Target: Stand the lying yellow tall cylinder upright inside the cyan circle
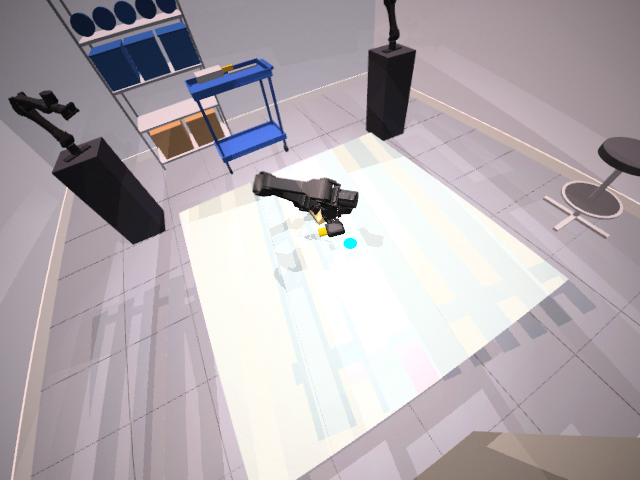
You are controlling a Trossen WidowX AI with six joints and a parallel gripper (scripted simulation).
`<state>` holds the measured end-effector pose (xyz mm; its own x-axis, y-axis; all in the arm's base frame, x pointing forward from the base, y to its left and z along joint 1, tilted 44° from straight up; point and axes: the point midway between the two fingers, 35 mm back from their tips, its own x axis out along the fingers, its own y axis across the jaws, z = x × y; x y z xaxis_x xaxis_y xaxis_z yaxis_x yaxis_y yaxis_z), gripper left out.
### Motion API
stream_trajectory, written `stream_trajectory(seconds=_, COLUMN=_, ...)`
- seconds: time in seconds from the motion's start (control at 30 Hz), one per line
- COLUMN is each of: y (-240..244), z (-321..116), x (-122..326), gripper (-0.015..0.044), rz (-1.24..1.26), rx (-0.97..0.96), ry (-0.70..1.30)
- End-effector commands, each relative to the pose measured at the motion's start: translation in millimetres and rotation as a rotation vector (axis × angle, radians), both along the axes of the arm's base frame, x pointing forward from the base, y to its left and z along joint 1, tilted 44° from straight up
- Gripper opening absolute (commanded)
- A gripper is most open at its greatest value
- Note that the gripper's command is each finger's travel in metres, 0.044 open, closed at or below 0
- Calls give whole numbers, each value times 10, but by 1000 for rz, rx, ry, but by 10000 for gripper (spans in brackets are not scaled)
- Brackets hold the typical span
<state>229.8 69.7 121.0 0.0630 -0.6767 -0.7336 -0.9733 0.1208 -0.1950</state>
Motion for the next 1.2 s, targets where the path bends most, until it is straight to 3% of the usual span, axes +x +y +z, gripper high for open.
stream_trajectory(seconds=0.0, y=106, z=-62, x=34, gripper=105, rz=-15, rx=7, ry=-16)
stream_trajectory(seconds=0.7, y=603, z=-478, x=78, gripper=105, rz=-93, rx=7, ry=-82)
stream_trajectory(seconds=1.17, y=560, z=-529, x=47, gripper=105, rz=-128, rx=71, ry=-50)
